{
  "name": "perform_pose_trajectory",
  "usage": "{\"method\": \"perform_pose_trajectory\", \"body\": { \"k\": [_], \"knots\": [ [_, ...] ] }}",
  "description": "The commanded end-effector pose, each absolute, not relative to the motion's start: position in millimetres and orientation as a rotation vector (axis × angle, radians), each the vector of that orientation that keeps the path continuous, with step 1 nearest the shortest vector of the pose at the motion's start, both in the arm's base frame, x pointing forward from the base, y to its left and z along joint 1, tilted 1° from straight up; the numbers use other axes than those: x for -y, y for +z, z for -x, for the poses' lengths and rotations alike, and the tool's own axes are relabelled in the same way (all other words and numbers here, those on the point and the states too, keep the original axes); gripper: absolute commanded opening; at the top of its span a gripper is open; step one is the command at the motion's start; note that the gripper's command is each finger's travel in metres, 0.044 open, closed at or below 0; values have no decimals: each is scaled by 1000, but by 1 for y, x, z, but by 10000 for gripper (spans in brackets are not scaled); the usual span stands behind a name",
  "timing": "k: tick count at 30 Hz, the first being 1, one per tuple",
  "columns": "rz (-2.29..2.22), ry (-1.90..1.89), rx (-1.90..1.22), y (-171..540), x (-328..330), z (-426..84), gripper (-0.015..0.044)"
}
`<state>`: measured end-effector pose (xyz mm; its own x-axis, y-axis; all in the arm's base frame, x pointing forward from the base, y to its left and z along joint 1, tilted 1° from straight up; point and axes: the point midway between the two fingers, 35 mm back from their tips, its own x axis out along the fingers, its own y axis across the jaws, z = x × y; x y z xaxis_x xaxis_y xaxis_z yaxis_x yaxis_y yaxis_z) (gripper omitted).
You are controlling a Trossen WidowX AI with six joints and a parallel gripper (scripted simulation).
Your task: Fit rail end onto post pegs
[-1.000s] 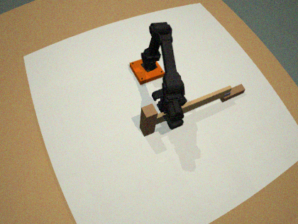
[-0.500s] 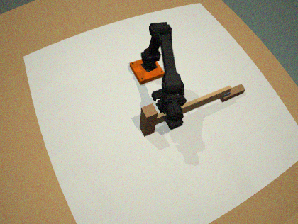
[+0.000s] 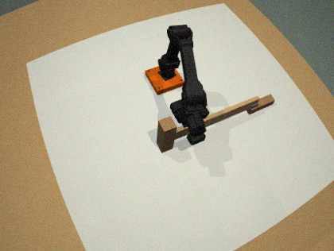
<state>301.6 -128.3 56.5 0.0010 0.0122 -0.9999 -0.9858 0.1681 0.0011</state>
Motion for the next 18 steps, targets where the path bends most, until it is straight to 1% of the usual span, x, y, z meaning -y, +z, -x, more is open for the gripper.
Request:
{"method": "perform_pose_trajectory", "body": {
  "k": [1, 4, 18],
  "knots": [
    [1078, 1087, -1277, 71, 114, -305, 440],
    [1081, 1084, -1278, 86, 99, -307, 440],
    [1081, 1084, -1278, 86, 99, -307, 440]
  ]
}}
